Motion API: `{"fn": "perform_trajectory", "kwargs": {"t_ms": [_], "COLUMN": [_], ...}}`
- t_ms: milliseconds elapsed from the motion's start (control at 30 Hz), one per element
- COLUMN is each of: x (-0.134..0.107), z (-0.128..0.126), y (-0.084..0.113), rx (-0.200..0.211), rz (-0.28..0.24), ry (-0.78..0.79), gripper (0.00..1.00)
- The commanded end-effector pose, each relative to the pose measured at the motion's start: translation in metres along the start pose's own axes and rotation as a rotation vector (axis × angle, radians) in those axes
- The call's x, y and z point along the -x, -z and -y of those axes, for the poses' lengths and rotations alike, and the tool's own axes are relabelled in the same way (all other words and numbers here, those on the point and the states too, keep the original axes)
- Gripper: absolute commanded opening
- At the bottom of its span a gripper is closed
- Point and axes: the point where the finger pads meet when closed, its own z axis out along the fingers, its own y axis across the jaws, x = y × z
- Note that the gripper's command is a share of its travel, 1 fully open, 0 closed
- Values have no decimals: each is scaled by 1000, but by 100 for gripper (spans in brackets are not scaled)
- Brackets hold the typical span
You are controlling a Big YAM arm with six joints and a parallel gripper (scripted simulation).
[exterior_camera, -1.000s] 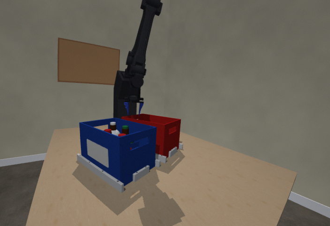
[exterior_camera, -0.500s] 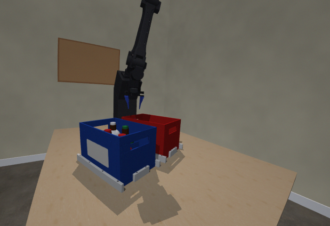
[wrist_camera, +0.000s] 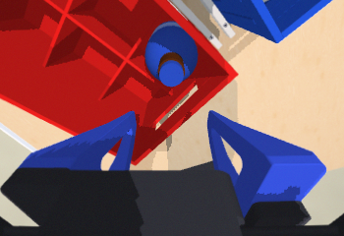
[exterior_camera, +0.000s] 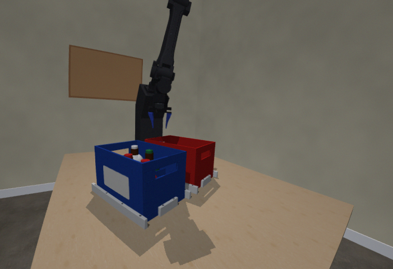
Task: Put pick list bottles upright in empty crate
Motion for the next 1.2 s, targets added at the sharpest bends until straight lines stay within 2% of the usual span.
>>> {"fn": "perform_trajectory", "kwargs": {"t_ms": [0,1167], "x": [9,12], "z": [-6,-4], "y": [3,1], "rx": [8,3], "rz": [13,10], "ry": [14,2], "gripper": [61,61]}}
